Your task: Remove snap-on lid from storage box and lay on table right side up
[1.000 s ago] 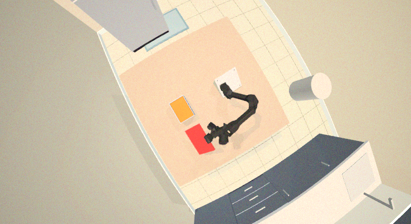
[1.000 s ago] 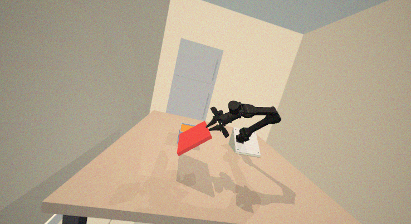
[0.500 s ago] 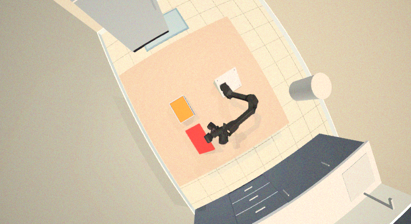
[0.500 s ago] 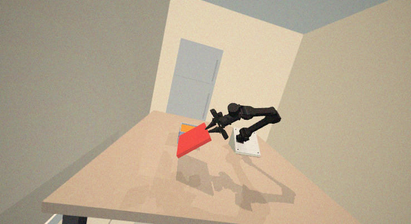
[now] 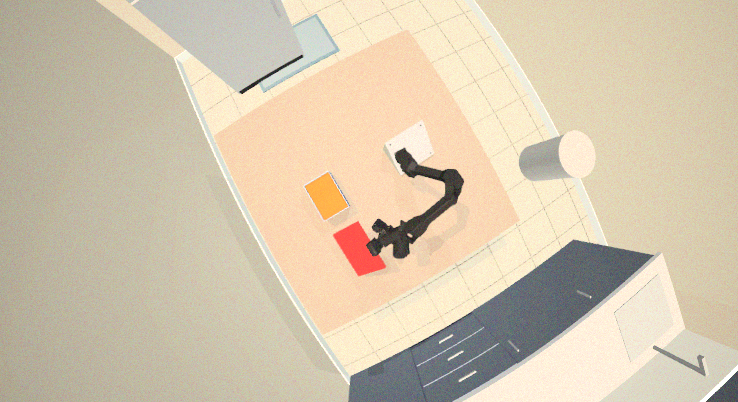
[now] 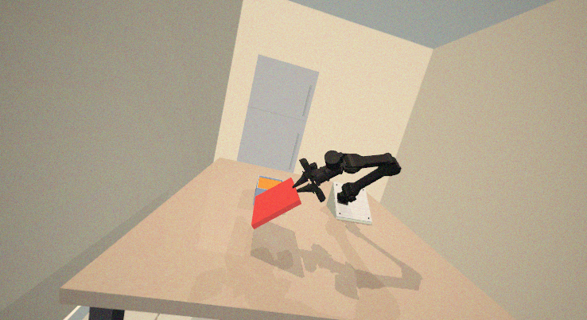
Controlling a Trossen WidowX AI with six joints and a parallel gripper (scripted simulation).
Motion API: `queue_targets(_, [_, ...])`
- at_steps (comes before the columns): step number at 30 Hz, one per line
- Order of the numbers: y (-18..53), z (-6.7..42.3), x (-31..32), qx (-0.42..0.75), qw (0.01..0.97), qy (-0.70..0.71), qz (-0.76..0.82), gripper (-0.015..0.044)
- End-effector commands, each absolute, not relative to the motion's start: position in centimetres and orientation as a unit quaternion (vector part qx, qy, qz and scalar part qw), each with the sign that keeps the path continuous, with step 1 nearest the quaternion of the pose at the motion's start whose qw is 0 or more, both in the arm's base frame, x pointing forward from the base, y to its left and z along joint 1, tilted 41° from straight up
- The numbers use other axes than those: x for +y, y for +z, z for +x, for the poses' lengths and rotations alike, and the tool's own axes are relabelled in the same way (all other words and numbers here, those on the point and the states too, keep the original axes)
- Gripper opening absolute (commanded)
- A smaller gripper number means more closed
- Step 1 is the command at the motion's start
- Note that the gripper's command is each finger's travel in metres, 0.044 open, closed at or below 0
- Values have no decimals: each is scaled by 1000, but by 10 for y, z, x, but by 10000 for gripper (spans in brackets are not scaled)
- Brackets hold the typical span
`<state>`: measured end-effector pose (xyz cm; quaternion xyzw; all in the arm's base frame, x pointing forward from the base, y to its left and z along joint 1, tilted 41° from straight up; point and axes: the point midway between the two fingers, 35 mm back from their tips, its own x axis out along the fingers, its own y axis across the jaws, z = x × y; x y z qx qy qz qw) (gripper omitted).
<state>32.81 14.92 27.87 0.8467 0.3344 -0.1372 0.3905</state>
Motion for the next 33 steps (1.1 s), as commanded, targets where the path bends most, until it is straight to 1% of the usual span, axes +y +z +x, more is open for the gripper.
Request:
queue_targets(1, [275,329,150,330,390,-139,848,0])
queue_targets(33, [256,328,167,330,390,-138,848,0])
